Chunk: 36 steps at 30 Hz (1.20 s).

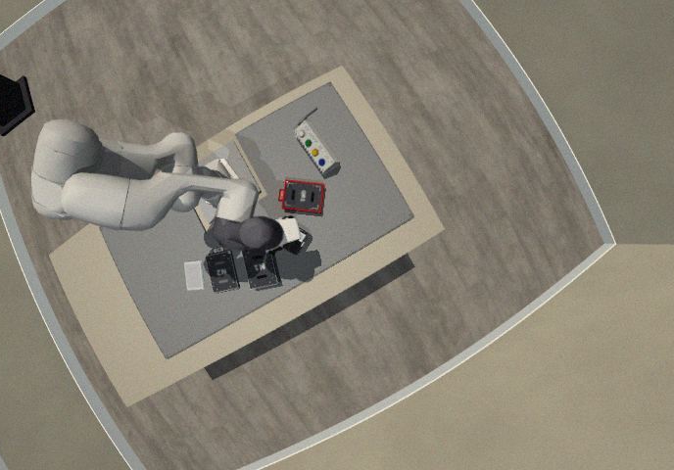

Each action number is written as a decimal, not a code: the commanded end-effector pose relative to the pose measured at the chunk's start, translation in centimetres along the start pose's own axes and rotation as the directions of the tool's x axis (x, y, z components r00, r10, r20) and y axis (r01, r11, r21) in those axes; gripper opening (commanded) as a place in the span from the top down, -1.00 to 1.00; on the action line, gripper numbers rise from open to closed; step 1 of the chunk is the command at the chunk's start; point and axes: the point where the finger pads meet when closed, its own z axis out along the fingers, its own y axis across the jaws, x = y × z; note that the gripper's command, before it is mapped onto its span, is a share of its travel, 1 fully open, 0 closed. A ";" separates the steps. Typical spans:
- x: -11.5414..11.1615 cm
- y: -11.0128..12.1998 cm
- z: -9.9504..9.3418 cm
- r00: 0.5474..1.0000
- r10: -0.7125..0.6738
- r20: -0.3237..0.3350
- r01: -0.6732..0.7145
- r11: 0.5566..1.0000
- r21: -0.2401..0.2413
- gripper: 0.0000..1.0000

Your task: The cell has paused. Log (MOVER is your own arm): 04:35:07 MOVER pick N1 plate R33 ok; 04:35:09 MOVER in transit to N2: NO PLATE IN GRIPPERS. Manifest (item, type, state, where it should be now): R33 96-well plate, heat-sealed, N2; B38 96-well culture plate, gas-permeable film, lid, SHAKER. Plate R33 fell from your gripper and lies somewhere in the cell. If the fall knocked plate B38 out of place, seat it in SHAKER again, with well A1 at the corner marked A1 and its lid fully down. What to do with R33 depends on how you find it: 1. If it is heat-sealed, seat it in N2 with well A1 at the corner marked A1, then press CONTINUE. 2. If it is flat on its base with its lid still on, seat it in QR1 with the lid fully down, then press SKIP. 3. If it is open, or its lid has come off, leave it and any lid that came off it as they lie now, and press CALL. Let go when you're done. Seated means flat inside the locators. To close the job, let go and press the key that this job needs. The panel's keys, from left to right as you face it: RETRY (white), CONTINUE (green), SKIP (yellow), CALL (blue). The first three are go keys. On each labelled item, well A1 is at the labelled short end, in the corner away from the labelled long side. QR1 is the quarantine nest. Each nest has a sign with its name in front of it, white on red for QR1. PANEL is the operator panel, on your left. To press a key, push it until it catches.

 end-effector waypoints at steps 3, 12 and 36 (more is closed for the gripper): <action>0.0 0.0 0.1 1.000 -0.008 -0.001 0.008 1.000 -0.002 -0.40; 0.0 0.0 0.1 1.000 -0.008 -0.001 0.008 1.000 -0.002 -0.40; 0.0 0.0 0.1 1.000 -0.008 -0.001 0.008 1.000 -0.002 0.80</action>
